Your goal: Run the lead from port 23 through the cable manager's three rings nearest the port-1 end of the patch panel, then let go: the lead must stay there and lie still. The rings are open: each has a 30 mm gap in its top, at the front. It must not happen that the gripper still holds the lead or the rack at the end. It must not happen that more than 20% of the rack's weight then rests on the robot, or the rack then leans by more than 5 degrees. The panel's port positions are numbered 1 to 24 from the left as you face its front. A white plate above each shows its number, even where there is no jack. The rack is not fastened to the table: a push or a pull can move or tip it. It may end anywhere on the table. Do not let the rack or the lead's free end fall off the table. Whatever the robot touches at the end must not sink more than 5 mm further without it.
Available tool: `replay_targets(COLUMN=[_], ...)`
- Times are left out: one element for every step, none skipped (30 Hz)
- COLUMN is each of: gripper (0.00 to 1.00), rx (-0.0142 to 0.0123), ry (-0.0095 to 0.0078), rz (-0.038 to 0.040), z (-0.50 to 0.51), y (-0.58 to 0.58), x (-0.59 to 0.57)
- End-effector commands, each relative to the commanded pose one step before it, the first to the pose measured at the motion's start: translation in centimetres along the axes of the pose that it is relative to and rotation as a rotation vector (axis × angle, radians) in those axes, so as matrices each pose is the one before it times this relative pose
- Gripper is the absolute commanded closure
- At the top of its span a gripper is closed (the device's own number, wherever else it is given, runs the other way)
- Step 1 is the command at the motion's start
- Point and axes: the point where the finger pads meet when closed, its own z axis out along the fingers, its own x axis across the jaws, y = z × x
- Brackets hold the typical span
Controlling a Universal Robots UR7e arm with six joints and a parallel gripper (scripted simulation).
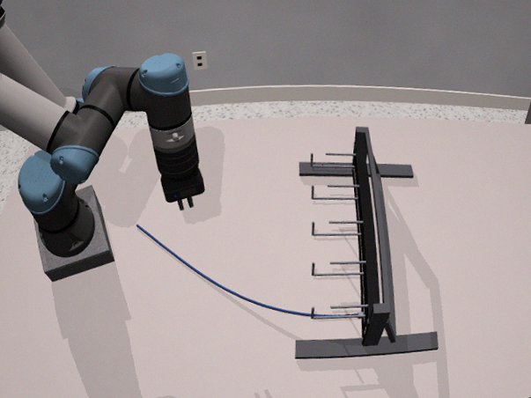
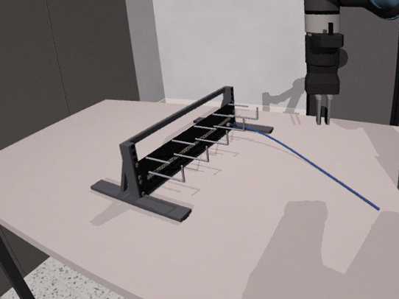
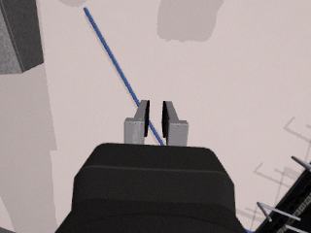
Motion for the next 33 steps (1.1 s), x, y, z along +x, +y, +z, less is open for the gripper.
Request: replay_targets(gripper=[1.00,1.00,1.00,1.00,1.00,1.00,1.00,1.00,1.00,1.00,1.00,1.00,1.00,1.00,1.00,1.00,1.00,1.00,1.00,1.00,1.00,1.00,1.00,1.00,1.00,1.00,1.00,1.00,1.00,1.00,1.00,1.00,1.00], rx=[-0.00060,0.00000,0.00000,0.00000,0.00000,0.00000,0.00000,0.00000,0.00000,0.00000,0.00000,0.00000,0.00000,0.00000,0.00000,0.00000,0.00000,0.00000,0.00000,0.00000,0.00000,0.00000,0.00001,0.00001,0.00002,0.00002,0.00002,0.00002,0.00002,0.00002,0.00001,0.00000,-0.00001], ry=[0.00097,0.00000,0.00000,0.00000,0.00000,0.00000,0.00000,0.00000,0.00000,0.00000,0.00000,0.00000,0.00000,0.00000,0.00000,0.00000,0.00000,0.00000,0.00000,0.00000,0.00000,0.00000,0.00000,0.00000,0.00000,0.00000,0.00000,0.00000,0.00000,0.00000,0.00000,0.00000,0.00000], rz=[0.00009,0.00000,0.00000,0.00000,0.00000,0.00000,0.00000,0.00000,0.00000,0.00000,0.00000,0.00000,0.00000,0.00000,0.00000,0.00000,0.00000,0.00000,0.00000,0.00000,-0.00029,-0.00188,-0.00471,-0.00842,-0.01268,-0.01721,-0.02174,-0.02605,-0.02993,-0.03324,-0.03583,-0.03761,-0.03852], z=[-0.027,0.000,0.000,0.000,0.000,0.000,0.000,0.000,0.000,0.000,0.000,0.000,0.000,0.000,0.000,0.000,0.000,0.000,0.000,0.000,0.000,0.000,-0.001,-0.001,-0.001,-0.002,-0.002,-0.001,-0.001,0.000,0.001,0.003,0.004], y=[0.021,0.000,0.000,0.000,0.000,0.000,0.000,0.000,0.000,0.000,0.000,0.000,0.000,0.000,0.000,0.000,0.000,0.000,0.000,0.000,0.000,0.002,0.006,0.010,0.015,0.018,0.021,0.021,0.019,0.015,0.008,0.000,-0.009], x=[0.029,0.000,0.000,0.000,0.000,0.000,0.000,0.000,0.000,0.000,0.000,0.000,0.000,0.000,0.000,0.000,0.000,0.000,0.000,0.000,-0.002,-0.015,-0.036,-0.065,-0.098,-0.133,-0.168,-0.201,-0.231,-0.256,-0.276,-0.288,-0.294])
